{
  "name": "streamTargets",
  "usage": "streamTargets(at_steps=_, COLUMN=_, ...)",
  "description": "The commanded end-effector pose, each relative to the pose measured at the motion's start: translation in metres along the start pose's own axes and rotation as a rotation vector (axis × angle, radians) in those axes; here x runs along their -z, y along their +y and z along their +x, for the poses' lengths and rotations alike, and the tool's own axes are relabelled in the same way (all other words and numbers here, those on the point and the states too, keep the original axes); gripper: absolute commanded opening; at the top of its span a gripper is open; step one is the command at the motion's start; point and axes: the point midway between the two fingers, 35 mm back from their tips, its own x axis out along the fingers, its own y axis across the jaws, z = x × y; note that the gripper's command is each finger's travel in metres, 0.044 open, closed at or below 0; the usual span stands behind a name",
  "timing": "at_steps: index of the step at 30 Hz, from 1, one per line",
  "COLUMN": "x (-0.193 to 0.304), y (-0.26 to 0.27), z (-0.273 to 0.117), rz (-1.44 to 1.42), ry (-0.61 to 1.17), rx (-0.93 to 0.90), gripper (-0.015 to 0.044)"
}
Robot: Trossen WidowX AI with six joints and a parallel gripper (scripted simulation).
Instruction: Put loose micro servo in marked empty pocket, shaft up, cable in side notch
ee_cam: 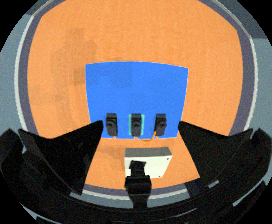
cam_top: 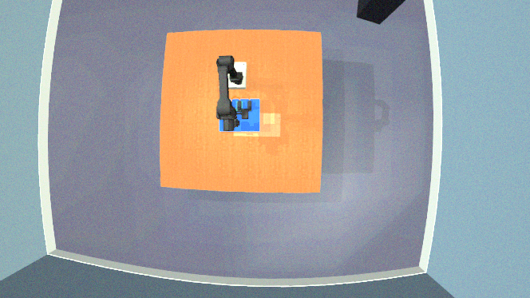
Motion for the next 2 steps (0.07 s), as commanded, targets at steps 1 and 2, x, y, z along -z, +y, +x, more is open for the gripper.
streamTargets(at_steps=1, x=0.0004, y=0.0001, z=-0.0003, rz=0.0, ry=0.002, rx=0.0, gripper=0.044)
streamTargets(at_steps=2, x=0.0004, y=0.0001, z=-0.0003, rz=0.0, ry=0.002, rx=0.0, gripper=0.044)
